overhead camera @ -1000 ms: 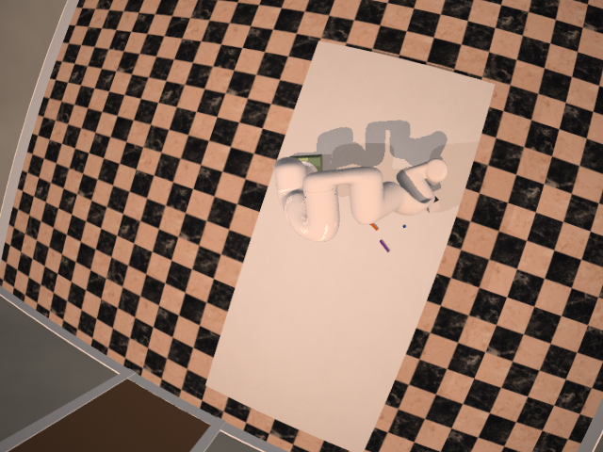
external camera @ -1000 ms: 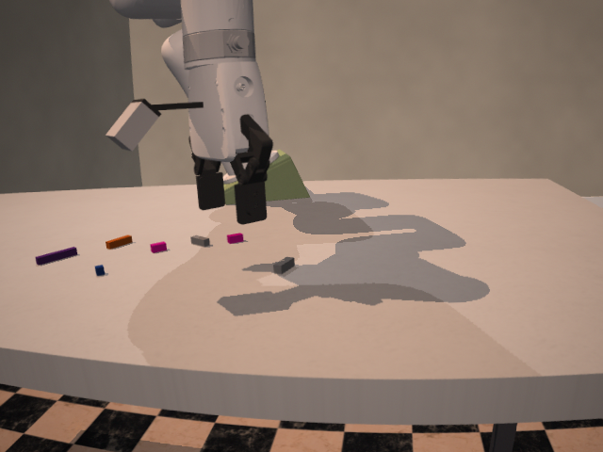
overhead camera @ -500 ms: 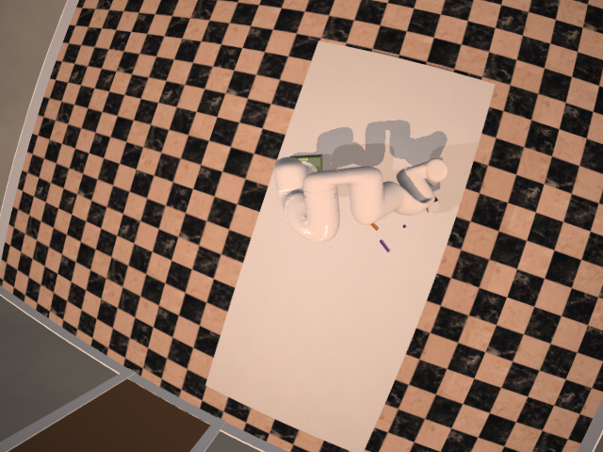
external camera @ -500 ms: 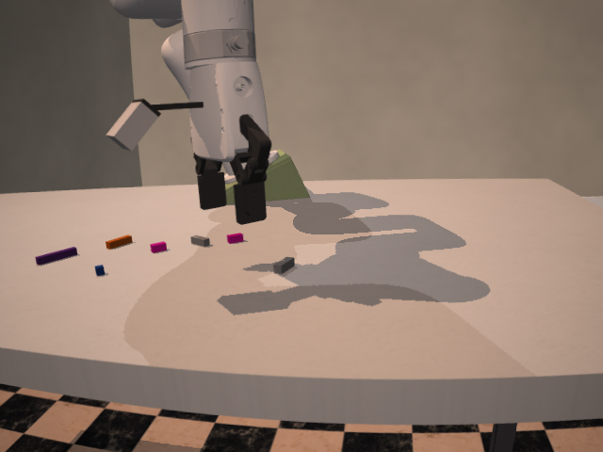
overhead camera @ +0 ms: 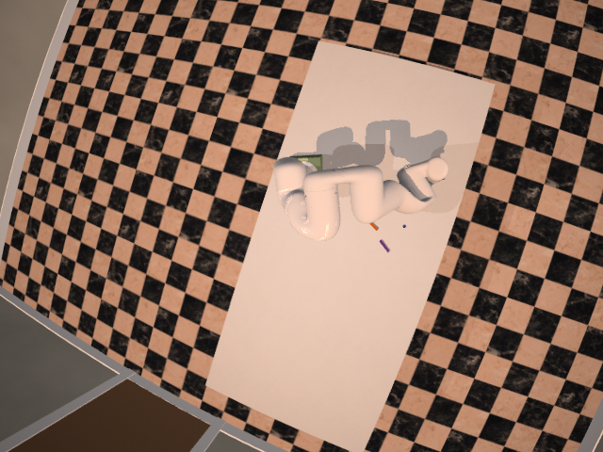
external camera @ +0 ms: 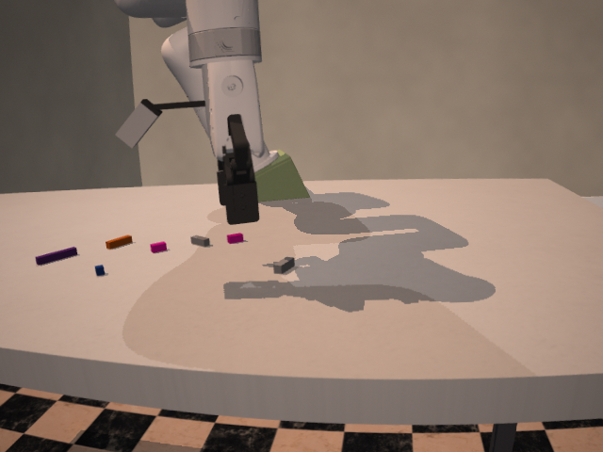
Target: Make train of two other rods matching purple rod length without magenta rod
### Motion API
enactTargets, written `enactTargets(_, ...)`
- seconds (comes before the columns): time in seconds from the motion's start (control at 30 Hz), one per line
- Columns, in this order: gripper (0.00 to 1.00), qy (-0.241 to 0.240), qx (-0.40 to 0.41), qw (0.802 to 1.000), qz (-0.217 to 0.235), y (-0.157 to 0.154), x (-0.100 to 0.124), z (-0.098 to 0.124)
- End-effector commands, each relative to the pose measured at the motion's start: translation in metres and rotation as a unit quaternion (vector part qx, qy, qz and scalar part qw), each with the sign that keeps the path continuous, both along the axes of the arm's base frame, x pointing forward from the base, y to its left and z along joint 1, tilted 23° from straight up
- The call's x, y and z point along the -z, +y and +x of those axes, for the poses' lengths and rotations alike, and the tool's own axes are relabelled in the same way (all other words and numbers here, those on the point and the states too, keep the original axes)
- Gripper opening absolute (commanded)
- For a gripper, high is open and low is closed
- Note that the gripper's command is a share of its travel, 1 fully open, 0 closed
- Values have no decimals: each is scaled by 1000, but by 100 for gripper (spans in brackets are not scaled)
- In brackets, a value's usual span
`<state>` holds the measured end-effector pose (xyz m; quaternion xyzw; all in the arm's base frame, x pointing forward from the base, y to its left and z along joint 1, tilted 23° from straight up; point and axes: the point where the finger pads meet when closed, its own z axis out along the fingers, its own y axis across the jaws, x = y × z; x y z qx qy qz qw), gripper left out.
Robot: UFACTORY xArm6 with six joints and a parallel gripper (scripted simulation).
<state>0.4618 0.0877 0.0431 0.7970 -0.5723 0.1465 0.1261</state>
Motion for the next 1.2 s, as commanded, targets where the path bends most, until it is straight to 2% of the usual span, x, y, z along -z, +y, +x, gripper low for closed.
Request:
enactTargets(0.0, 100, -37, 75, 996, 4, 4, -1, 1)
enactTargets(0.2, 100, -67, 151, 986, 12, 7, 0, 0)
enactTargets(0.43, 100, -106, 247, 963, 22, 11, 1, -1)
enactTargets(0.5, 100, -106, 247, 963, 22, 11, 1, -1)
enactTargets(0.53, 100, -120, 281, 952, 25, 13, 1, -2)
enactTargets(0.73, 100, -148, 353, 923, 33, 16, 2, -3)
enactTargets(1.0, 100, -189, 454, 870, 43, 20, 3, -4)
enactTargets(1.07, 100, -189, 454, 870, 43, 20, 3, -4)
enactTargets(1.1, 100, -201, 486, 849, 47, 22, 4, -4)
enactTargets(1.17, 100, -209, 505, 836, 49, 23, 4, -5)
